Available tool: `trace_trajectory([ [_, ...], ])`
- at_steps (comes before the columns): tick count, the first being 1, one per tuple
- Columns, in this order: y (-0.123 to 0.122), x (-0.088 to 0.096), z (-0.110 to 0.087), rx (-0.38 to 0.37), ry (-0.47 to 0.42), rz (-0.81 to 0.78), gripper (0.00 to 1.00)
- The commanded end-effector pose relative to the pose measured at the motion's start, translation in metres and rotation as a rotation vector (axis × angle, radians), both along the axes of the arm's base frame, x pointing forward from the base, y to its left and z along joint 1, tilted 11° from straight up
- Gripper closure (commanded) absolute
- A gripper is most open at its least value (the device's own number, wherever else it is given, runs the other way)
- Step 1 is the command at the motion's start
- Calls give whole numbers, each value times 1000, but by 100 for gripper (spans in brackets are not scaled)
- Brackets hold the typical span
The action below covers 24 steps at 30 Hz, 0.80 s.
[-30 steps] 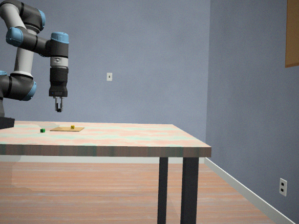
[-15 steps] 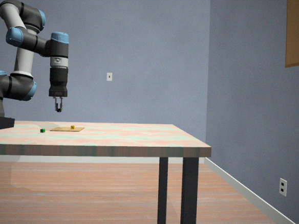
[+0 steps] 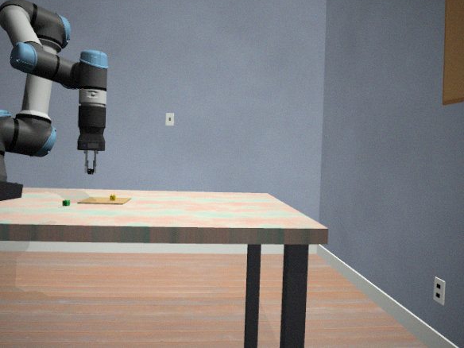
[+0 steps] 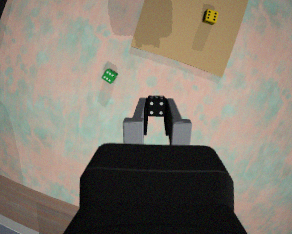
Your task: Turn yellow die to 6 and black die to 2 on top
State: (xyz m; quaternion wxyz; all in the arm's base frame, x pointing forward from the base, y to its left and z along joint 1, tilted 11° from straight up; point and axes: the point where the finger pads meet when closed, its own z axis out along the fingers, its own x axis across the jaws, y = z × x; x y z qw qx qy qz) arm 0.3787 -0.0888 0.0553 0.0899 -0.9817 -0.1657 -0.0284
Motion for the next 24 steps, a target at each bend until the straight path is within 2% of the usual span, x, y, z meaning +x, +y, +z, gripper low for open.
trace_trajectory([
  [1,1,0,2,-10,-36,163,66],
  [8,3,-2,2,-15,-70,344,66],
  [10,3,-2,2,-15,-70,344,66],
  [13,3,-4,1,-18,-93,466,66],
  [24,4,-5,0,-26,-142,733,66],
])
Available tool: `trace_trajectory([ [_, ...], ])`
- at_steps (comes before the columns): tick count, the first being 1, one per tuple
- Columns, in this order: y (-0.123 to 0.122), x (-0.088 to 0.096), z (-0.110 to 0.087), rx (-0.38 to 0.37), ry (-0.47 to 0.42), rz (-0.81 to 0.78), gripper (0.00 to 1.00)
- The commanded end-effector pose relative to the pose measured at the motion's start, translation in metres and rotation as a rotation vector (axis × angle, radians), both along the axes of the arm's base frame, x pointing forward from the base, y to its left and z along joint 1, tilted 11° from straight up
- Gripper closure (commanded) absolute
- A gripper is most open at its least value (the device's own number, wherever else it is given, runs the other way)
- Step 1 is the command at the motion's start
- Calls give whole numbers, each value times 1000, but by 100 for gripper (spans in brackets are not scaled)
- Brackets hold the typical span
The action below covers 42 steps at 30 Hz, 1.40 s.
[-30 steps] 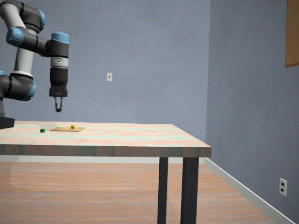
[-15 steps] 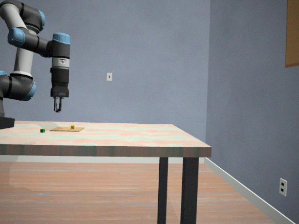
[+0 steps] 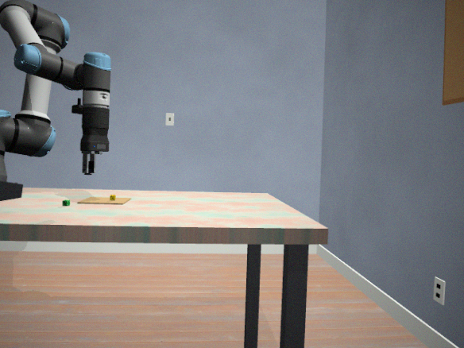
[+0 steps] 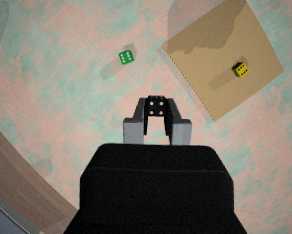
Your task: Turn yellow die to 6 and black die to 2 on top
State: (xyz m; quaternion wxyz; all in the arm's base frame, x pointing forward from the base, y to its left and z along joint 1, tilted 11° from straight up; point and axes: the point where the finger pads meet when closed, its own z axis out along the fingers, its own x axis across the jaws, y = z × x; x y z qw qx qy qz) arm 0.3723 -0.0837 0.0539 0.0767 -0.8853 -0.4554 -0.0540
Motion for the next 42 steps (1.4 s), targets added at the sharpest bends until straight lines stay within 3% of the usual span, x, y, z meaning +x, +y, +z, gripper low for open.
trace_trajectory([
  [1,-1,1,2,-9,-38,170,66],
  [4,-1,1,1,-9,-38,174,66],
  [18,-1,2,0,-21,-115,587,66],
  [21,-1,2,0,-21,-116,591,66],
  [24,-1,3,-1,-25,-140,722,66],
  [42,-1,10,-2,-37,-216,1134,66],
])
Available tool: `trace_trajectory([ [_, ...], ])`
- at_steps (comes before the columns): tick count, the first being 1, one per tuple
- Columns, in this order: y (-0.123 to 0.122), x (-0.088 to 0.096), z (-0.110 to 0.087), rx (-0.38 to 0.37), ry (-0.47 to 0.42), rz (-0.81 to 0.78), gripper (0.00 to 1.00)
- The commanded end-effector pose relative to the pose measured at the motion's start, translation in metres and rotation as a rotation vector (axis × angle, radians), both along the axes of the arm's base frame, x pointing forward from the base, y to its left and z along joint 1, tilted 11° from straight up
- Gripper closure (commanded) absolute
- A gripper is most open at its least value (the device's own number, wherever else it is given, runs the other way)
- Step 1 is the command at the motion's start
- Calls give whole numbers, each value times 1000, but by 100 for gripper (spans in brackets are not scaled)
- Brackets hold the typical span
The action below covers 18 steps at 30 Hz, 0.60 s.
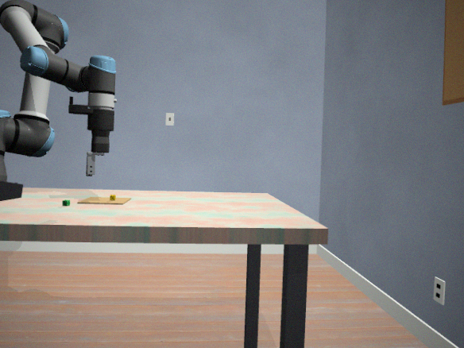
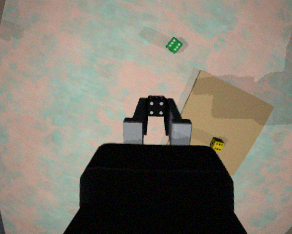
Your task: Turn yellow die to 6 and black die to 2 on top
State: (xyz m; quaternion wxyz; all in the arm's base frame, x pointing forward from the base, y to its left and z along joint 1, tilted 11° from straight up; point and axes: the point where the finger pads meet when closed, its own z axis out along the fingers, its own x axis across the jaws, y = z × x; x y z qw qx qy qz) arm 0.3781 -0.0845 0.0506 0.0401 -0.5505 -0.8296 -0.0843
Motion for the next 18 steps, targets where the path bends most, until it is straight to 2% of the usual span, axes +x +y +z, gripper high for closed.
trace_trajectory([
  [1,0,5,1,-8,-35,161,66],
  [10,0,9,1,-13,-71,355,66],
  [18,1,10,1,-15,-82,415,66],
])
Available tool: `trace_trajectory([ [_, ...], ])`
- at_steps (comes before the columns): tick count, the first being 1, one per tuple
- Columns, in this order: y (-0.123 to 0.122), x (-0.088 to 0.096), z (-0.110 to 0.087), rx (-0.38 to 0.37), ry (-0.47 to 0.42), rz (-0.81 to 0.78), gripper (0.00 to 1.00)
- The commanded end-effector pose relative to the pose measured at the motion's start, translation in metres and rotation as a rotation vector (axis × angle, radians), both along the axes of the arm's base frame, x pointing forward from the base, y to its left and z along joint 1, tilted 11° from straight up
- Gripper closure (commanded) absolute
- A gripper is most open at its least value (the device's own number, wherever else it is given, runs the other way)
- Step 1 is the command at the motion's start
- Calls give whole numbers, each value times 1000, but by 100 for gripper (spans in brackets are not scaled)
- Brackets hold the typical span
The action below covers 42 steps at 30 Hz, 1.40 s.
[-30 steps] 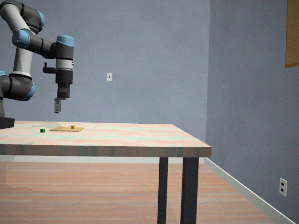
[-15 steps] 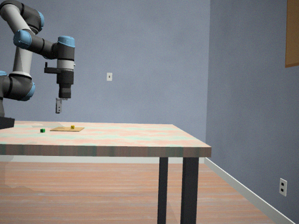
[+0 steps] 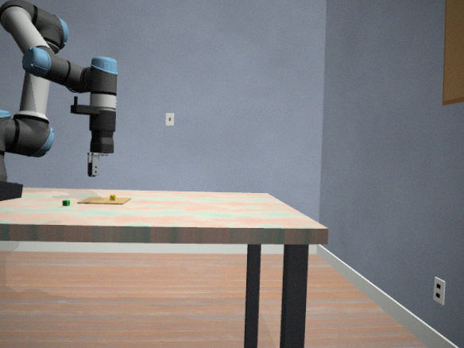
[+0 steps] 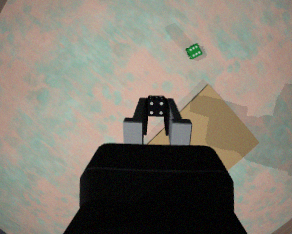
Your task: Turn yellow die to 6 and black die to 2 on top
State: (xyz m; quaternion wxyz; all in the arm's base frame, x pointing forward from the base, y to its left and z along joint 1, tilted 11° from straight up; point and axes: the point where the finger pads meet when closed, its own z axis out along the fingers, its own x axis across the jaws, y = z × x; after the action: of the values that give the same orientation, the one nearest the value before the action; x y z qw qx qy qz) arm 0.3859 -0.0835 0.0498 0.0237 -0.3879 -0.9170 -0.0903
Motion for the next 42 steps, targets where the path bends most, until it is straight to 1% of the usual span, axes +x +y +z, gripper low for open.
trace_trajectory([
  [1,0,3,2,-5,-15,56,66],
  [14,0,3,2,-3,-19,69,66],
  [20,0,2,1,27,-45,66,66],
  [26,-1,1,0,112,-126,53,66],
  [28,-1,1,0,112,-126,53,66],
  [34,-3,0,-1,251,-254,33,66],
  [36,-3,0,-1,277,-281,29,66],
  [38,-3,-1,-2,328,-327,22,66],
  [39,-4,-1,-2,336,-334,21,66],
  [41,-4,-2,-2,386,-383,12,66],
  [42,-5,-2,-2,395,-393,10,66],
])
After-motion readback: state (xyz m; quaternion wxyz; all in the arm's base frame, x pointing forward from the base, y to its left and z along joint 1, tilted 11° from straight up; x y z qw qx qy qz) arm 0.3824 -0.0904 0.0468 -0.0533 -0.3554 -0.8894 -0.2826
